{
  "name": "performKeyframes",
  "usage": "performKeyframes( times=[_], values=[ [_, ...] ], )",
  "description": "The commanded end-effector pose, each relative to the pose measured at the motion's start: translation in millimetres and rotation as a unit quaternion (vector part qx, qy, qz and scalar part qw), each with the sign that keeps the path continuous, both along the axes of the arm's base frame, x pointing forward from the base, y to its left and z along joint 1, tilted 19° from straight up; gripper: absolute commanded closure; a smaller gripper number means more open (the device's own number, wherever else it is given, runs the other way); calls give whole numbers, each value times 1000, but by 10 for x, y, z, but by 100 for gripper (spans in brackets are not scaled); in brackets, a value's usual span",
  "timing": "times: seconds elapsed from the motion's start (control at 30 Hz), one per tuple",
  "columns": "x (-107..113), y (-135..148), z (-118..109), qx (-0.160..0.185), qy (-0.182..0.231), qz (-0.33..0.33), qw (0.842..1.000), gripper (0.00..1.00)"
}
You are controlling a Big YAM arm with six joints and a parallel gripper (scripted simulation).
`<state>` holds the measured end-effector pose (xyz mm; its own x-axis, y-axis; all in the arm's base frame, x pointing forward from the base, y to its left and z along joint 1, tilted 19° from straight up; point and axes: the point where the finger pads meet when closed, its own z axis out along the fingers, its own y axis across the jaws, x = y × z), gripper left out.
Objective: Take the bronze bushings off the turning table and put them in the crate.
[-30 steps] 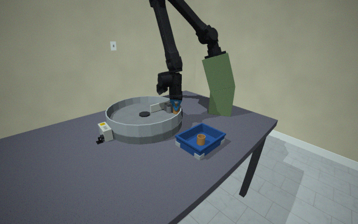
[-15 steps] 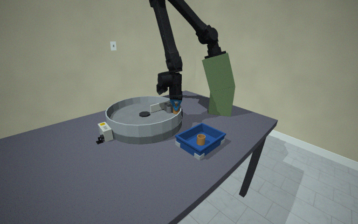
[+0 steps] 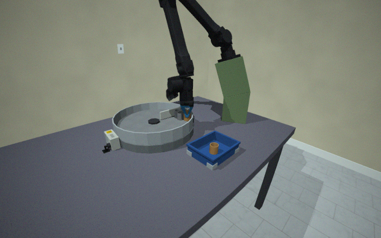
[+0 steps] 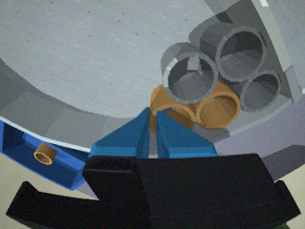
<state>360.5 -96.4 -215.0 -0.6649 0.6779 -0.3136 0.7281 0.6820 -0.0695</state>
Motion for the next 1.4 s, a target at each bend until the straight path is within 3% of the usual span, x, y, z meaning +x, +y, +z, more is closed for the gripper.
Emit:
performKeyframes(
  times=[0.0, 1.17, 1.37],
  values=[
    [-51, -31, 17, -3, 3, -2, 1000, 100],
    [-50, -30, 19, -3, 3, -2, 1000, 100],
    [-14, 62, 148, -3, -3, 2, 1000, 100]
  ],
)
